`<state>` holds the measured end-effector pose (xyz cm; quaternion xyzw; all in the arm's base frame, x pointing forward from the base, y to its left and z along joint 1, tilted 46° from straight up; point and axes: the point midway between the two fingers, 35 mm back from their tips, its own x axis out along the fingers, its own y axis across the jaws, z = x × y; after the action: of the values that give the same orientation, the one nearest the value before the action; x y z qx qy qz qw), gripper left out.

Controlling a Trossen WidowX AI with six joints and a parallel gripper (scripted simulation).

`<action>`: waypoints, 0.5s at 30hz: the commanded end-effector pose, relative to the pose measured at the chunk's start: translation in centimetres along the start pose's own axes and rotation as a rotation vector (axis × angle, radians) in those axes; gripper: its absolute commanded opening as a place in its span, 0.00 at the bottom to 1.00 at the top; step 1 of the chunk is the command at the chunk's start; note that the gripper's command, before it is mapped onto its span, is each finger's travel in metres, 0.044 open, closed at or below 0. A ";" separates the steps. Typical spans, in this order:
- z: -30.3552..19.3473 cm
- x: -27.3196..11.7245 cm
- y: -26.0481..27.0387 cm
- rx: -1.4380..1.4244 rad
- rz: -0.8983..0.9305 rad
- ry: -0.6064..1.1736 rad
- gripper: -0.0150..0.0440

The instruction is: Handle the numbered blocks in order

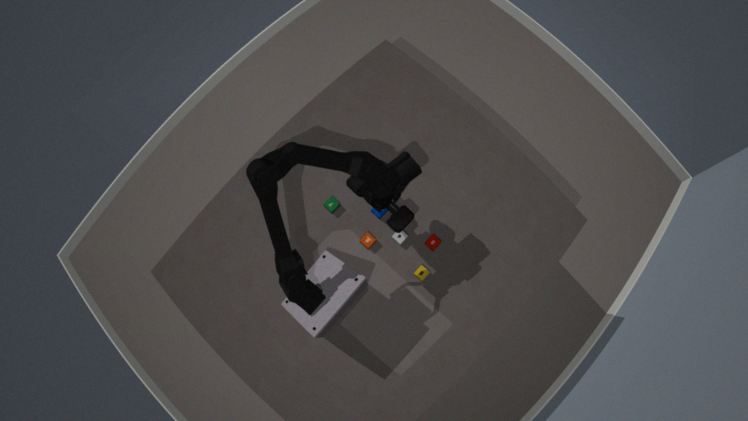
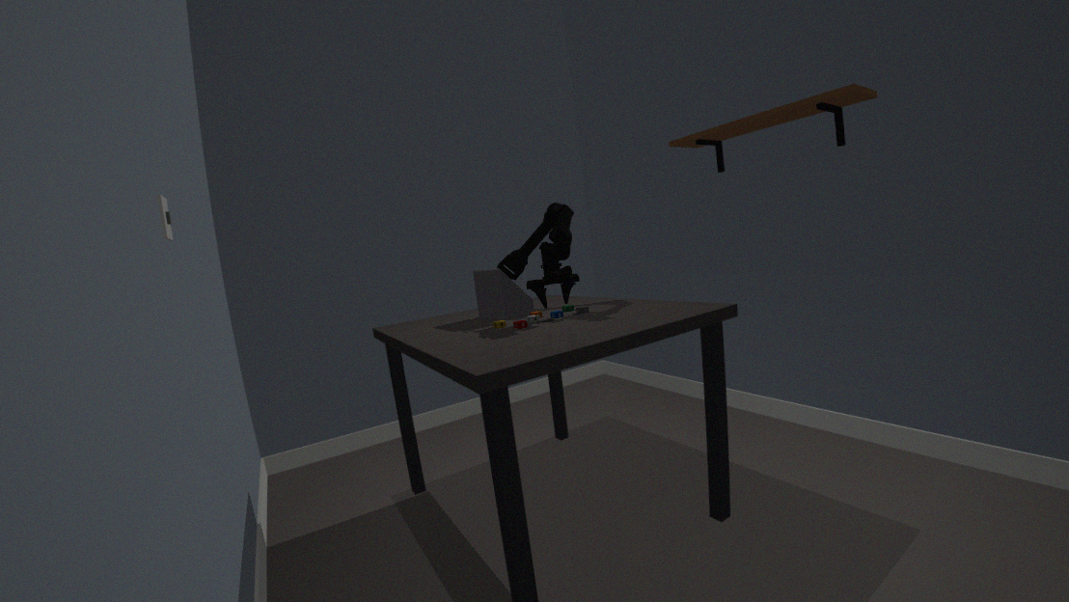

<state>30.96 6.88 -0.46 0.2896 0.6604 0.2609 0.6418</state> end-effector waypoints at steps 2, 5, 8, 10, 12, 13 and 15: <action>-0.2 -1.0 0.9 -0.009 -0.004 0.008 0.93; -1.1 -3.2 4.8 -0.008 -0.005 0.008 0.93; -2.7 -5.5 8.8 -0.007 -0.004 0.009 0.93; -4.2 -6.9 11.4 -0.007 -0.003 0.009 0.93; -5.9 -8.2 13.5 -0.007 -0.002 0.010 0.93; -6.3 -8.5 14.0 -0.006 -0.001 0.010 0.93; -6.5 -8.6 14.2 -0.006 -0.001 0.010 0.93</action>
<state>26.51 10.40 14.57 0.2789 0.6566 0.2696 0.6469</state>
